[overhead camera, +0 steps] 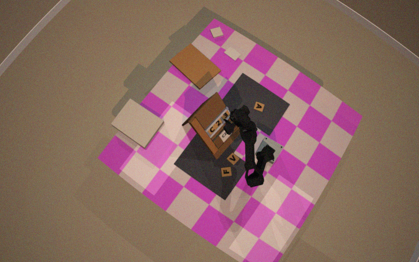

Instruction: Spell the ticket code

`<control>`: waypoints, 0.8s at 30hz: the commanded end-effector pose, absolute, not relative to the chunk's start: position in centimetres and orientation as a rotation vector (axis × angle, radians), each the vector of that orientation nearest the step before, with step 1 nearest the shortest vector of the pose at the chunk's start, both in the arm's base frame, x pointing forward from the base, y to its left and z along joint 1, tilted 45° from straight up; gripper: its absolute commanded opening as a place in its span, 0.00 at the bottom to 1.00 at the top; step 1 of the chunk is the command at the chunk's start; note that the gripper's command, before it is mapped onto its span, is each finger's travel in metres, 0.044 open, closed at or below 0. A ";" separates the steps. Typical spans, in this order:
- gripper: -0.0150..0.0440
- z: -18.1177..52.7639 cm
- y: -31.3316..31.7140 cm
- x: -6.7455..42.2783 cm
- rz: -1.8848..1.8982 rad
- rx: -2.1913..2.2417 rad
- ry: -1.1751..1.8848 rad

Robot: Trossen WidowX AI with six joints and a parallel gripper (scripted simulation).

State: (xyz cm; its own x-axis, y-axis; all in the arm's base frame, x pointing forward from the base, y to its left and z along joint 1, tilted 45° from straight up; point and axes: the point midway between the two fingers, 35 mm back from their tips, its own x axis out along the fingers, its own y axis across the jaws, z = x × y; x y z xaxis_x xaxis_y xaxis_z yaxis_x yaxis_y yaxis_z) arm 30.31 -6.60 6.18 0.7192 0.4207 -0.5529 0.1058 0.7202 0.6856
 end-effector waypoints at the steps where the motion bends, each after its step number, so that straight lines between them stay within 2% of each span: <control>1: 0.75 6.4 -6.7 30.1 0.200 0.761 0.761; 24: 0.75 6.9 -7.6 28.8 0.200 0.761 0.762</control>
